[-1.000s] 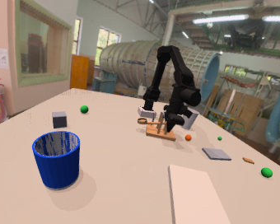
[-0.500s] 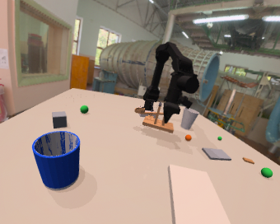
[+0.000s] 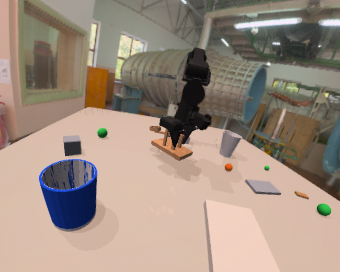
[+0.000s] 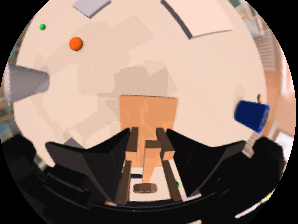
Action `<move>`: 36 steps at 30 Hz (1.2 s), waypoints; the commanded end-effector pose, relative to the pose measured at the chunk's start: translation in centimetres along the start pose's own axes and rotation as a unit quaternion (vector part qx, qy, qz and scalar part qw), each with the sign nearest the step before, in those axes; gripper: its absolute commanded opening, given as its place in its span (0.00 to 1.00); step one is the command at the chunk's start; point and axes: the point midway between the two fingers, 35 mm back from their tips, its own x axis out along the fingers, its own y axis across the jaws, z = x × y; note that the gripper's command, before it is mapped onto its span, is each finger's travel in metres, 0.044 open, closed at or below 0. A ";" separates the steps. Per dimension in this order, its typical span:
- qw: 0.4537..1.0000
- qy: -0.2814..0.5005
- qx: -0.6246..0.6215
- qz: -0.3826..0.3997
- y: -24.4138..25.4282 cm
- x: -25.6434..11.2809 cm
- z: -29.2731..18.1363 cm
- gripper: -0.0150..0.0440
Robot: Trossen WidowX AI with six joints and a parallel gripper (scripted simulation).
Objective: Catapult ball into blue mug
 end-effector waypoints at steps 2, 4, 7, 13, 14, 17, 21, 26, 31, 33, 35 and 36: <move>0.996 0.000 0.090 -0.006 -2.8 -0.3 -2.4 0.25; 0.992 0.001 0.123 -0.006 -4.0 -0.2 -3.4 0.25; 0.989 0.001 0.147 -0.006 -5.1 -0.2 -4.2 0.25; 0.989 0.001 0.148 -0.006 -5.2 -0.2 -4.3 0.25; 0.989 0.001 0.148 -0.006 -5.2 -0.1 -4.3 0.25; 0.989 0.001 0.148 -0.006 -5.3 0.3 -4.2 0.25; 0.989 0.001 0.148 -0.006 -5.3 1.0 -4.2 0.25; 0.989 0.001 0.148 -0.006 -5.4 1.8 -4.2 0.25; 0.989 0.001 0.148 -0.006 -5.5 2.6 -4.2 0.25; 0.989 0.001 0.148 -0.006 -5.5 3.0 -4.2 0.25; 0.989 0.001 0.148 -0.006 -5.5 3.3 -4.3 0.25; 0.989 0.001 0.148 -0.006 -5.5 3.4 -4.3 0.25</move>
